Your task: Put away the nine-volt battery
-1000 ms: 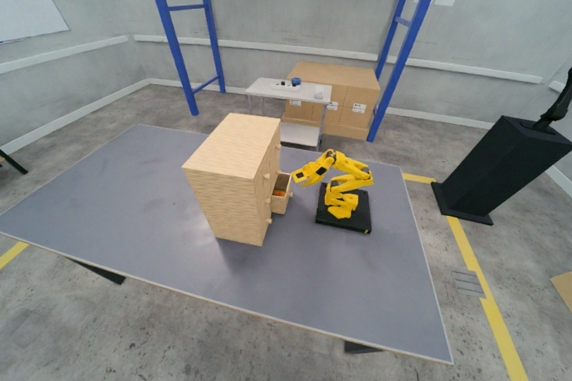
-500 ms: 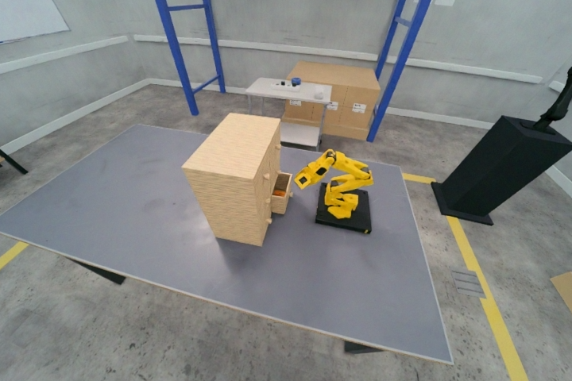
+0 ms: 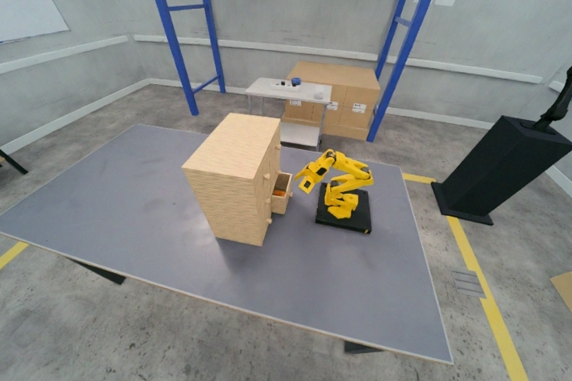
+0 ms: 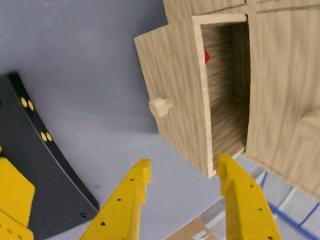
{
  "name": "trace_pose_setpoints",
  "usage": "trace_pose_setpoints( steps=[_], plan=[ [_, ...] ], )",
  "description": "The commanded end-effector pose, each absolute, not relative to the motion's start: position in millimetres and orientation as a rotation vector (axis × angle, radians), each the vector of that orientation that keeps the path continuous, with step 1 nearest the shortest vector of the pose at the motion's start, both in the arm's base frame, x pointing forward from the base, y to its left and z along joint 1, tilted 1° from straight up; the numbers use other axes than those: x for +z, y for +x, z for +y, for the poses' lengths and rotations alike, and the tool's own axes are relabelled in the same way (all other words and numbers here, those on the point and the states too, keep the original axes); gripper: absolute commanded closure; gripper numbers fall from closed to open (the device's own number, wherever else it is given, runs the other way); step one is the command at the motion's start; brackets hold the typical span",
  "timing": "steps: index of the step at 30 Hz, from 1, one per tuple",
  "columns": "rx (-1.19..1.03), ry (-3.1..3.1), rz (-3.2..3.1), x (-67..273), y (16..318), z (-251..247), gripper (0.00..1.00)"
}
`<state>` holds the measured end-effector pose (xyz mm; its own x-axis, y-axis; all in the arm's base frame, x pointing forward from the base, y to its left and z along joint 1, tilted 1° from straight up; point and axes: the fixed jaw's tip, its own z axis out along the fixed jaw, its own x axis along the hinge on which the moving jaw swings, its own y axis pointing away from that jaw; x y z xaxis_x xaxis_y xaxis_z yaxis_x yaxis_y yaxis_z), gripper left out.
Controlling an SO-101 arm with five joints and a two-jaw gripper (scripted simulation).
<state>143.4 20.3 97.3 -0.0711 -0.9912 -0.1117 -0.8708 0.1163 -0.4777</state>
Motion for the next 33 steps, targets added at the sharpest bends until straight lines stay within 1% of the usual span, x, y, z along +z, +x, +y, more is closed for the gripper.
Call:
trace_pose_setpoints(
  steps=[1, 33],
  plan=[
    [-0.424, -1.920, 1.902, 98.3, 142.9, 21.5, 0.79],
    [-0.603, -2.543, 1.157, 98.9, 144.2, 19.9, 0.79]
  ],
)
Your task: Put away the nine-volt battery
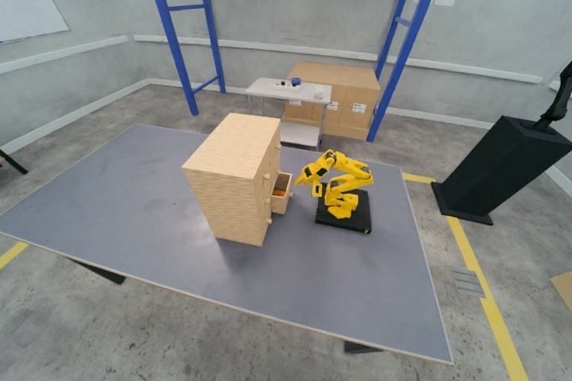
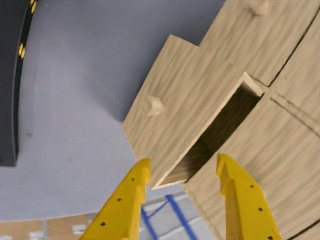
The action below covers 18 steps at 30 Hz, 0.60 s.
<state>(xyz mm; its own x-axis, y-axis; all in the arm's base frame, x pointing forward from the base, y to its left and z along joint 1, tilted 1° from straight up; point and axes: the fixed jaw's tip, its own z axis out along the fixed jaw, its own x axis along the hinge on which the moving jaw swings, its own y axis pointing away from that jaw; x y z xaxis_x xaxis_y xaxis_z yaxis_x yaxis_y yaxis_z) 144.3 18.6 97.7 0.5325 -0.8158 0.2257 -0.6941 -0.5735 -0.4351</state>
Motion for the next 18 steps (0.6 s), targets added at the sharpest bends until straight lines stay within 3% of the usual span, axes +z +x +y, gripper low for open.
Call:
trace_pose_setpoints(
  steps=[1, 18],
  plan=[
    [-0.608, -2.561, 1.127, 98.9, 144.3, 19.9, 0.79],
    [-0.684, -2.789, 0.639, 99.9, 146.1, 20.0, 0.79]
  ],
)
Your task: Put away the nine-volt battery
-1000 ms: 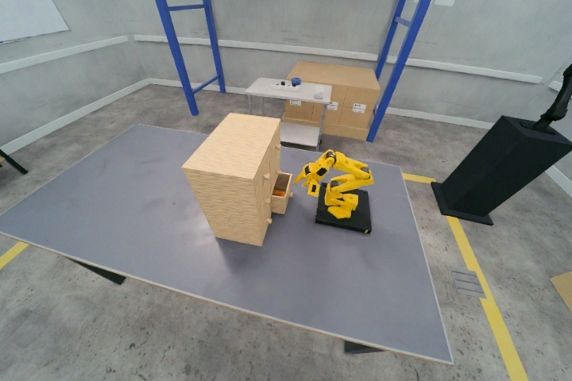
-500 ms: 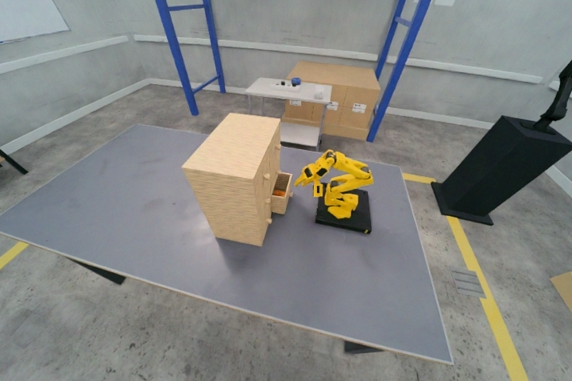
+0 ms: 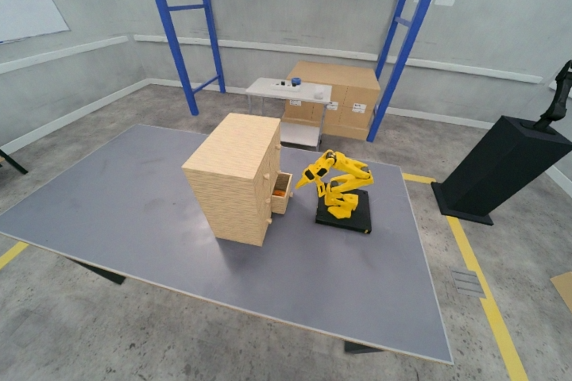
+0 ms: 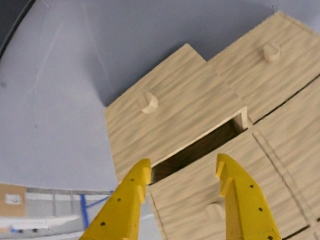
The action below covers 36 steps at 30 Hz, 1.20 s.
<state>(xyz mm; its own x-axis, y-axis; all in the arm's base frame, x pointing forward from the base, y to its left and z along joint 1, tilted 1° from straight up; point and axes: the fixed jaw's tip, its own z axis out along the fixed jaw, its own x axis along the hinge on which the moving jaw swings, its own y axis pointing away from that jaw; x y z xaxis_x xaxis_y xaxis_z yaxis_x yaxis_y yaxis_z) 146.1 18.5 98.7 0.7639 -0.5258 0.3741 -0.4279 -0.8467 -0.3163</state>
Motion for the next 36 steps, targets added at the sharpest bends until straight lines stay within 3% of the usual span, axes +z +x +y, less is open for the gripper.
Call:
trace_pose_setpoints(
  steps=[1, 28, 36],
  plan=[
    [-0.689, -2.801, 0.604, 100.0, 146.2, 20.1, 0.79],
    [-0.770, -2.972, -0.229, 102.0, 149.6, 22.3, 0.79],
    [-0.770, -2.972, -0.229, 102.0, 149.6, 22.3, 0.79]
  ],
)
